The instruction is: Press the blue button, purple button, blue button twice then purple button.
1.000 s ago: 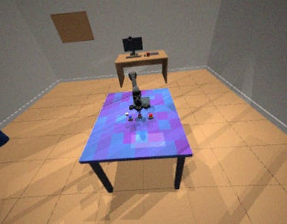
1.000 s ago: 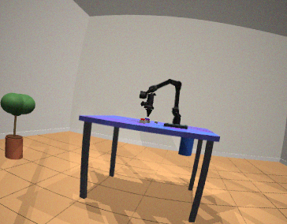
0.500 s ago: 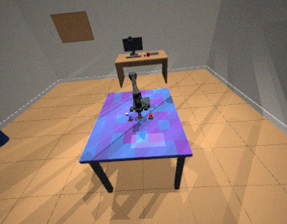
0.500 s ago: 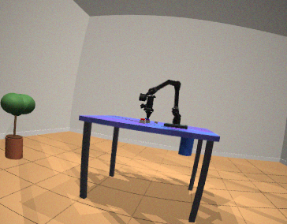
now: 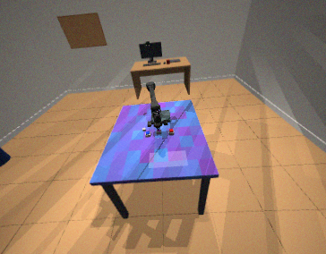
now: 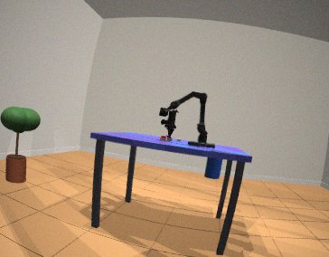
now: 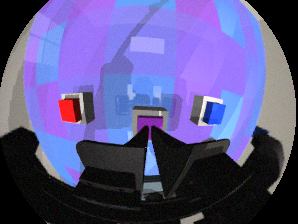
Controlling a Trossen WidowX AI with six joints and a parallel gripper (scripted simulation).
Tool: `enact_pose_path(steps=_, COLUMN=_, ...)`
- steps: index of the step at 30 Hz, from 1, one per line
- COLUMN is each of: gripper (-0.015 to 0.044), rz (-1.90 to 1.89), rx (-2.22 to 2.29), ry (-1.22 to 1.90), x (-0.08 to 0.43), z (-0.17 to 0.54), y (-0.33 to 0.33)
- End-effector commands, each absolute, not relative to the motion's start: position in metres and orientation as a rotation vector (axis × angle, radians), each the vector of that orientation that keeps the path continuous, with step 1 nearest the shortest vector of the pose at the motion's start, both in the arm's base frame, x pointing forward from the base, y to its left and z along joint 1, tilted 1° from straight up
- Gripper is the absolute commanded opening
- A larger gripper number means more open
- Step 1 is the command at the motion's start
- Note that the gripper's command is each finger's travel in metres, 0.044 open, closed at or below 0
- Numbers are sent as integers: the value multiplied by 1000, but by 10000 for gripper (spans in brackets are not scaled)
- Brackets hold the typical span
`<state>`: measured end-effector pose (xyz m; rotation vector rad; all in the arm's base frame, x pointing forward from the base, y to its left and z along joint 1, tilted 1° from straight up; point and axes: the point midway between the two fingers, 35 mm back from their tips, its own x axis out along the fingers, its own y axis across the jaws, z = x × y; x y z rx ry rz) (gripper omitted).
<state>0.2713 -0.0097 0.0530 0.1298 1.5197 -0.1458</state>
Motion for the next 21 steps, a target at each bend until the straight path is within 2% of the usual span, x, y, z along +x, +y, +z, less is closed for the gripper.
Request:
enact_pose_path(steps=1, gripper=20, rz=-151, rx=130, ry=1523, x=270, z=52, y=-10)
enact_pose_path(steps=12, gripper=20, rz=-151, rx=130, ry=1523, x=269, z=86, y=-10)
enact_pose_path(steps=15, gripper=99, rz=-149, rx=132, ry=1523, x=275, z=93, y=9)
enact_pose_path(steps=21, gripper=256, rz=-143, rx=139, ry=1523, x=284, z=124, y=93)
